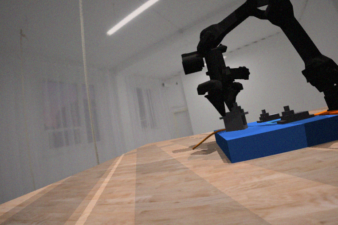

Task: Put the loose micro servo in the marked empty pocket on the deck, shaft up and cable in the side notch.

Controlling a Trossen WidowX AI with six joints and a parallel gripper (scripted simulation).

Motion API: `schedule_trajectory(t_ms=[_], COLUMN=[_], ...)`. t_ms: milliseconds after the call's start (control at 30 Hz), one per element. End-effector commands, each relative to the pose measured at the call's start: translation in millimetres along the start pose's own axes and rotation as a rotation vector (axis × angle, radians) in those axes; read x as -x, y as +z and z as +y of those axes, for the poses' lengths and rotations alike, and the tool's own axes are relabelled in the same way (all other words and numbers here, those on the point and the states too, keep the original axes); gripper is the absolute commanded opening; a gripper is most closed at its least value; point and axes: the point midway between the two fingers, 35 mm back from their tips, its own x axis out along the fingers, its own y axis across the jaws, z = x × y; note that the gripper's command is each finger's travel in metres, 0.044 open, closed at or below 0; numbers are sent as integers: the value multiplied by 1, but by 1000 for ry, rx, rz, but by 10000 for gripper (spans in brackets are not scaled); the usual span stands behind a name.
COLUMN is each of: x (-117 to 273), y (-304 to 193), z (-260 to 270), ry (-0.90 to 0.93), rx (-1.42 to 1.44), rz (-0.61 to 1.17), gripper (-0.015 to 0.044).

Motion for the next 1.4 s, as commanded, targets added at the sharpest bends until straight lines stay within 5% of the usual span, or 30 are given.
schedule_trajectory(t_ms=[0, 100, 367, 1367], x=[-1, -1, 4, 29], y=[-1, -1, -1, 4], z=[0, 0, 0, 3], ry=[2, 2, 2, 2], rx=[3, 3, 3, 3], rz=[3, 3, 3, 3], gripper=[177, 99, 0, 0])
